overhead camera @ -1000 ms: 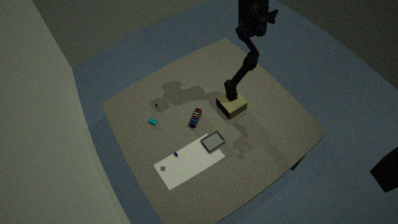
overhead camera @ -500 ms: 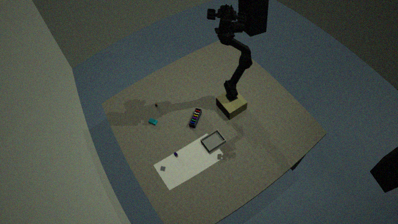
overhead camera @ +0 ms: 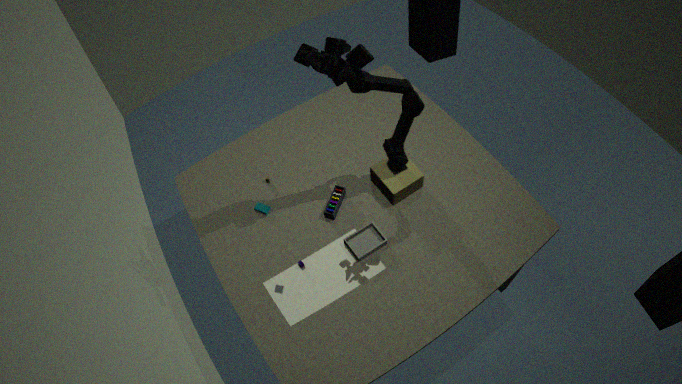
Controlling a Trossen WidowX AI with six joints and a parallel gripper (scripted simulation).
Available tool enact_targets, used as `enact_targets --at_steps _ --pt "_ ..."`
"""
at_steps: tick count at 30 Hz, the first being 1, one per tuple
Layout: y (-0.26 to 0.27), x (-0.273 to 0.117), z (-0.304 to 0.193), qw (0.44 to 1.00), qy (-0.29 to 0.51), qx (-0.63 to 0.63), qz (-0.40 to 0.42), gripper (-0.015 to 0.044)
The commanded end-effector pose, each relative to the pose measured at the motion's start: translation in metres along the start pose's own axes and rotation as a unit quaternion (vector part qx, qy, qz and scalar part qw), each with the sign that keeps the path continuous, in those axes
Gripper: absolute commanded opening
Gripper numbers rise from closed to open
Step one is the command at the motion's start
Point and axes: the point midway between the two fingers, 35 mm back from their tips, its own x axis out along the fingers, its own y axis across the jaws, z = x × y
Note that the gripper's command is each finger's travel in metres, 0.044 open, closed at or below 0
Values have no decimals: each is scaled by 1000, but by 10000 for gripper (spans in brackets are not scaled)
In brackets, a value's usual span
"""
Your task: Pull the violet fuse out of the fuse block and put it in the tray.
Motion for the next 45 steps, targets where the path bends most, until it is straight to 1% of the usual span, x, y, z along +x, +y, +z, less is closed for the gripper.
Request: enact_targets --at_steps 1,7,9,17,19,23,27,30,34,37,39,43,45 --pt "-31 -3 -71 991 96 -86 -38 72" --pt "-65 -27 -166 945 242 -215 -46 72" --pt "-69 -41 -197 930 290 -223 -33 72" --pt "-86 -85 -272 854 413 -317 14 72" --pt "-91 -104 -296 820 452 -348 40 72" --pt "-98 -152 -346 733 533 -407 116 72" --pt "-100 -203 -385 639 592 -445 207 72" --pt "-99 -231 -401 592 616 -455 251 72" --pt "-94 -282 -423 502 644 -463 345 72" --pt "-89 -320 -435 434 650 -459 422 72" --pt "-83 -352 -442 377 644 -448 492 72" --pt "-69 -419 -445 263 601 -402 638 72" --pt "-62 -446 -442 221 572 -374 696 72"
